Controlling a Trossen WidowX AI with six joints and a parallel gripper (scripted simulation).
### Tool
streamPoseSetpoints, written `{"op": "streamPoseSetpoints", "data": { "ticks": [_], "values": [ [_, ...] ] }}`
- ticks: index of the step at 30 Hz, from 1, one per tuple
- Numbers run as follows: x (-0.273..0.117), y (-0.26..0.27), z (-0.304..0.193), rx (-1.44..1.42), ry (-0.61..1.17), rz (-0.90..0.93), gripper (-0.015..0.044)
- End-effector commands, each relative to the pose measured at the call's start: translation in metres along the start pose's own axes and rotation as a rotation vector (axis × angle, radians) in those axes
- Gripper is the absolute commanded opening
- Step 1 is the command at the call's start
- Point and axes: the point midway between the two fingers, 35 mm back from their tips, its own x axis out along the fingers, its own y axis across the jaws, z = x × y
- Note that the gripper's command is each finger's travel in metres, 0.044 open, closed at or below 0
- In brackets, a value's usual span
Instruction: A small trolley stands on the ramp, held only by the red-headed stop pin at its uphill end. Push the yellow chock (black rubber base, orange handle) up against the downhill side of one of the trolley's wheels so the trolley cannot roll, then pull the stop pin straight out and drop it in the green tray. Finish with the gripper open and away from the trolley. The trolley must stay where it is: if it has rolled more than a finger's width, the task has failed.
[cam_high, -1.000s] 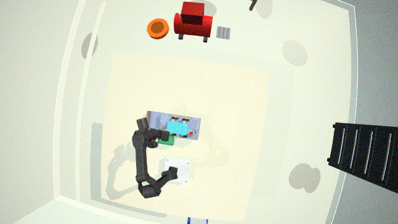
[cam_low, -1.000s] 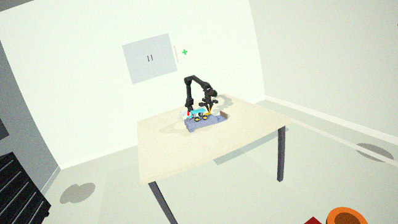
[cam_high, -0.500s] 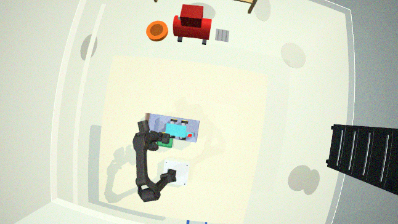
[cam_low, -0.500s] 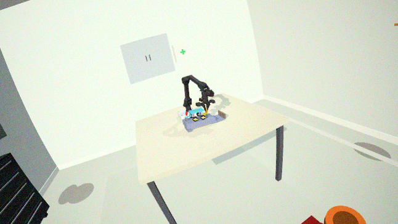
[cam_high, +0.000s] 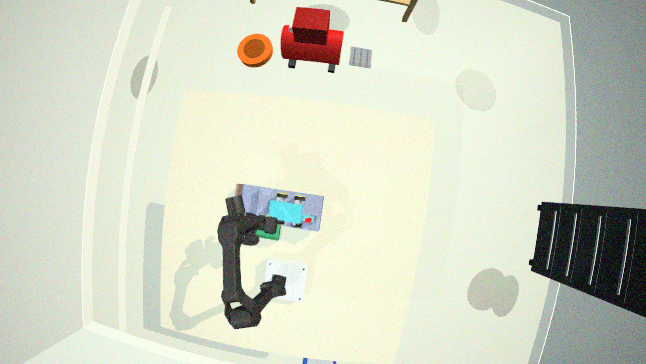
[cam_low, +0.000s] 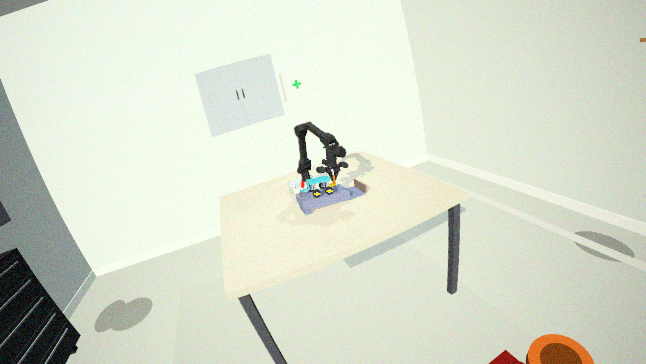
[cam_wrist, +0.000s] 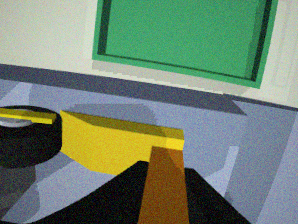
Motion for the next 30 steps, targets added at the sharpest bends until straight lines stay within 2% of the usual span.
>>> {"op": "streamPoseSetpoints", "data": {
  "ticks": [1, 3, 10, 15, 30],
  "values": [
    [0.000, 0.000, 0.000, 0.001, 0.000, 0.001, 0.0000],
    [0.000, 0.000, 0.000, 0.001, 0.000, 0.001, 0.0000],
    [0.000, 0.000, 0.000, 0.001, 0.000, 0.001, 0.0184],
    [-0.003, 0.000, 0.000, 0.001, 0.000, 0.002, 0.0190],
    [-0.054, -0.001, 0.000, 0.001, -0.001, 0.008, 0.0190]
  ]
}}
